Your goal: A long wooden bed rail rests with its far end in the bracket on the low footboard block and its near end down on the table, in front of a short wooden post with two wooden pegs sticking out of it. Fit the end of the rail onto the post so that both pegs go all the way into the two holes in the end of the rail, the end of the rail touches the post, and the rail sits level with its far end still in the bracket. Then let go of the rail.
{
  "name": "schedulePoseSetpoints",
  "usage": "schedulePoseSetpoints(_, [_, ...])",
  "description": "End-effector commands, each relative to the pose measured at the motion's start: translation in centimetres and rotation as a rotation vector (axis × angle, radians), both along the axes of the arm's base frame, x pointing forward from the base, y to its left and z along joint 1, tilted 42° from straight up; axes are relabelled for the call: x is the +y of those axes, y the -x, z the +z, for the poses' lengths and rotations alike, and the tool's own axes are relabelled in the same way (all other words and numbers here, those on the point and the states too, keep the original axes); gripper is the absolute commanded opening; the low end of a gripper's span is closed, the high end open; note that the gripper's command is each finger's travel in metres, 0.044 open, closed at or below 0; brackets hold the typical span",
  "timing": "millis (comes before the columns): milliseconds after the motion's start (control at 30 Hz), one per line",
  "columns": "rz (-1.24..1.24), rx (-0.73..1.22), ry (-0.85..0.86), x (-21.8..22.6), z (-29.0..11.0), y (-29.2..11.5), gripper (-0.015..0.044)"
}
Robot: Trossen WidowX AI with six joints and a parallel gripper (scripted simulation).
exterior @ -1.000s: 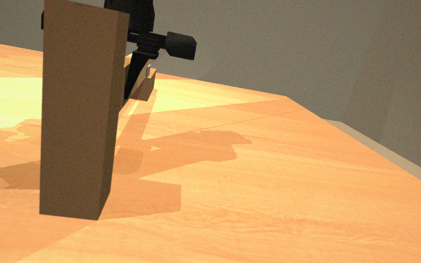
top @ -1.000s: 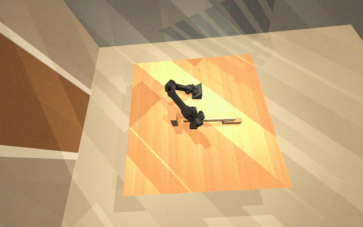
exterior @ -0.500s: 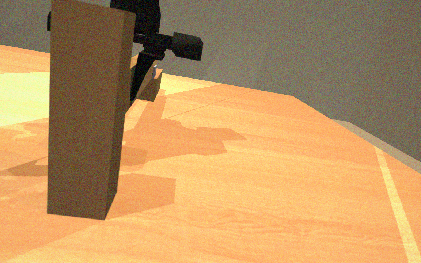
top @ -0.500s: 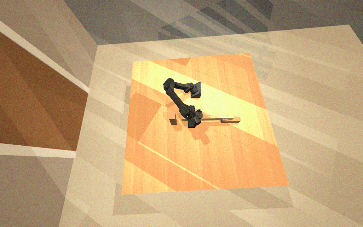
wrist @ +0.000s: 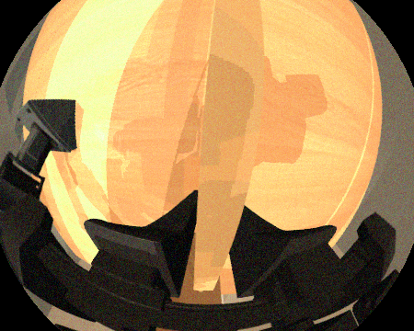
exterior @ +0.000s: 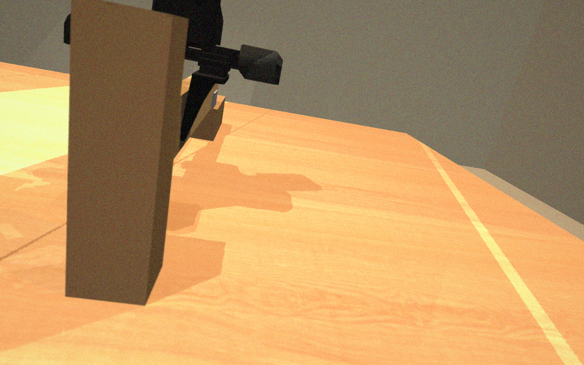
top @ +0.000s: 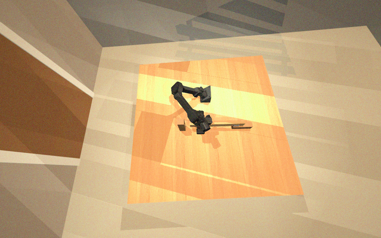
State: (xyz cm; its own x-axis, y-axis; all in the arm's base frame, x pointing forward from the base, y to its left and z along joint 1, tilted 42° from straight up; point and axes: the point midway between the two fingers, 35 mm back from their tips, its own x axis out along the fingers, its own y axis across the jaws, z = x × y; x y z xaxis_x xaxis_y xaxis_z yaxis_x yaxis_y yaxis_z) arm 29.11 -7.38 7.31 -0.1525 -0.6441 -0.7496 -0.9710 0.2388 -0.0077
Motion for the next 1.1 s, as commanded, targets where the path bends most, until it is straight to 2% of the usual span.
schedulePoseSetpoints(0, [0.004,0.0,0.002,-0.08,0.27,-0.03,0.0])
schedulePoseSetpoints(1067, [0.004,0.0,0.002,-0.83,0.92,0.16,0.0])
